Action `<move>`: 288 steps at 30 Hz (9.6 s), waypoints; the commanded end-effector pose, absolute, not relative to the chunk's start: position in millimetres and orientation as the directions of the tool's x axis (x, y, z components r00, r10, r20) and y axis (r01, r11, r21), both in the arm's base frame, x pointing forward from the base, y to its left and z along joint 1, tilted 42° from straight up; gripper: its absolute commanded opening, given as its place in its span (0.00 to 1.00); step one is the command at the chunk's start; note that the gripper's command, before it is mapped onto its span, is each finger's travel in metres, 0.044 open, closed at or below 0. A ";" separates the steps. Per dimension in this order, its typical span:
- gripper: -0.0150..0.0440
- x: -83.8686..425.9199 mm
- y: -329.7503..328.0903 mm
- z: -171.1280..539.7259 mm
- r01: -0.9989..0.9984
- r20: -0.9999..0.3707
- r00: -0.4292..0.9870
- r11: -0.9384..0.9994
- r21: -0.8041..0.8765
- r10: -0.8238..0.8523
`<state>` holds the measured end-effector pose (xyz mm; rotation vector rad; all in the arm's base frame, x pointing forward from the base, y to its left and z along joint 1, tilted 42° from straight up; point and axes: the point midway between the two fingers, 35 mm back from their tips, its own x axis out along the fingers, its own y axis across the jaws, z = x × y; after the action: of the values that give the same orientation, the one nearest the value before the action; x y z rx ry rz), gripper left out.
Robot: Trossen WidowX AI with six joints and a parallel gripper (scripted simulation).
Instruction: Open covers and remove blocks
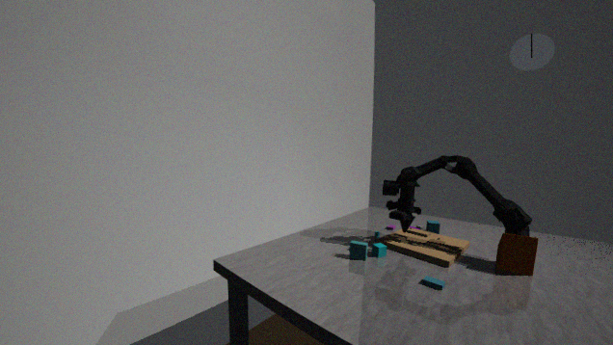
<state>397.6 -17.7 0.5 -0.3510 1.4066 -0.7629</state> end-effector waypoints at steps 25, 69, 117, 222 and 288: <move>0.25 309.2 -14.0 38.5 -0.493 -0.752 -0.021 0.661 -0.566 -0.659; 0.25 209.5 -29.7 42.7 -0.964 -0.752 -0.025 0.215 -0.157 -0.659; 0.25 209.1 -60.6 6.5 -0.964 -0.752 -0.024 0.214 -0.157 -0.659; 0.25 232.4 0.1 -47.3 -0.964 -0.755 -0.022 0.215 -0.158 -0.656; 0.25 314.1 -11.4 26.4 -0.963 -0.752 -0.020 0.215 -0.162 -0.659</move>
<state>314.0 -11.0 25.9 -1.5127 1.7525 0.5229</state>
